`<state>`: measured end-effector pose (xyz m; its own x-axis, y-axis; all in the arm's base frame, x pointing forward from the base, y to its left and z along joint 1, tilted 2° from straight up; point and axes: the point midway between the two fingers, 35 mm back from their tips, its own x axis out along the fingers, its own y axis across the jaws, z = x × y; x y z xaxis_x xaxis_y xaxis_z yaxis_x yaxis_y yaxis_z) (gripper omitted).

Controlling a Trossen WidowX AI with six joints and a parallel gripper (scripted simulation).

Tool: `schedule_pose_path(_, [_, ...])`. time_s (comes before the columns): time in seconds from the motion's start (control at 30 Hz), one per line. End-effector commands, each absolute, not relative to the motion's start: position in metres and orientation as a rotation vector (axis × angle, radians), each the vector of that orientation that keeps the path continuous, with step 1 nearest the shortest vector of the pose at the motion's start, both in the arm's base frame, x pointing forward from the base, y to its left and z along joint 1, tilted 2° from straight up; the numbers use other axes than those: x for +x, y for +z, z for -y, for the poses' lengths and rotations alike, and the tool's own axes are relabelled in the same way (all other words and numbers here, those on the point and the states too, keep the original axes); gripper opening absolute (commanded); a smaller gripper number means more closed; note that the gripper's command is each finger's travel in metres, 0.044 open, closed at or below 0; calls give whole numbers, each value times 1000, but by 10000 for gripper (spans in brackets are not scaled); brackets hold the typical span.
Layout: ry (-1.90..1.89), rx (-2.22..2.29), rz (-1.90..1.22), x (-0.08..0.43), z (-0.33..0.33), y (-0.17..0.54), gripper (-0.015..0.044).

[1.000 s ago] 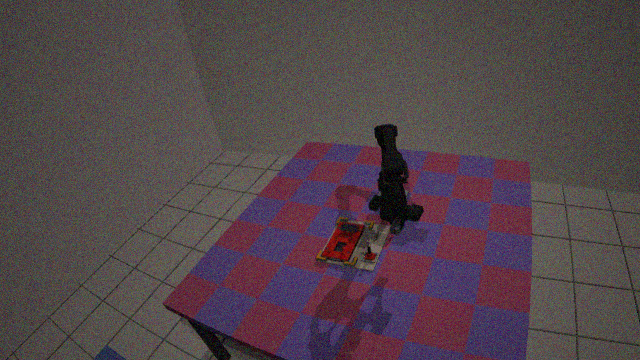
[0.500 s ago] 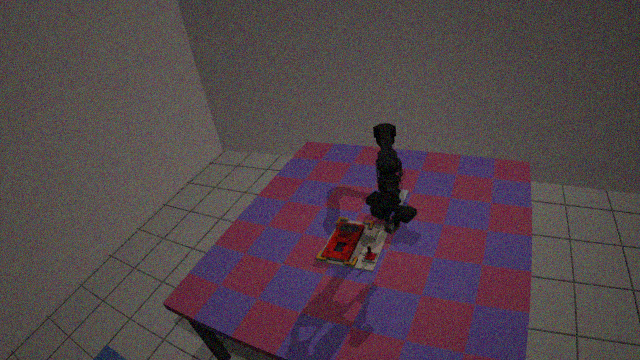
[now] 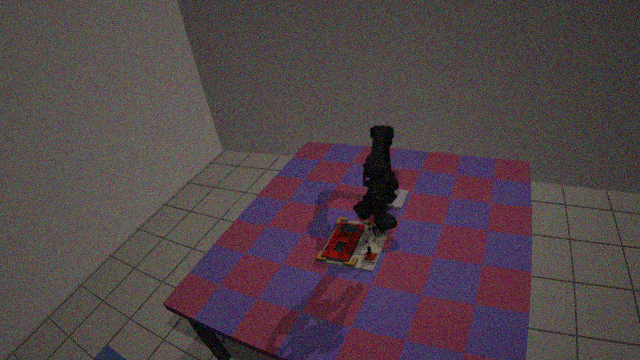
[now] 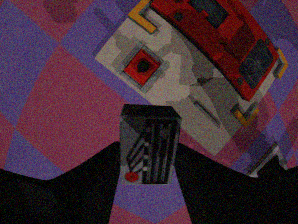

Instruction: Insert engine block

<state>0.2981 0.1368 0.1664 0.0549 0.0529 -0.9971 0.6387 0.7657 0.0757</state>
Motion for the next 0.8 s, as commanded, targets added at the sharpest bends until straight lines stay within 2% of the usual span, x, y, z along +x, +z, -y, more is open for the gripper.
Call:
schedule_pose_path(0.0, [-617,708,-1442,305,-125,158,0])
schedule_pose_path(0.77, [-1211,1309,-1175,335,-74,136,0])
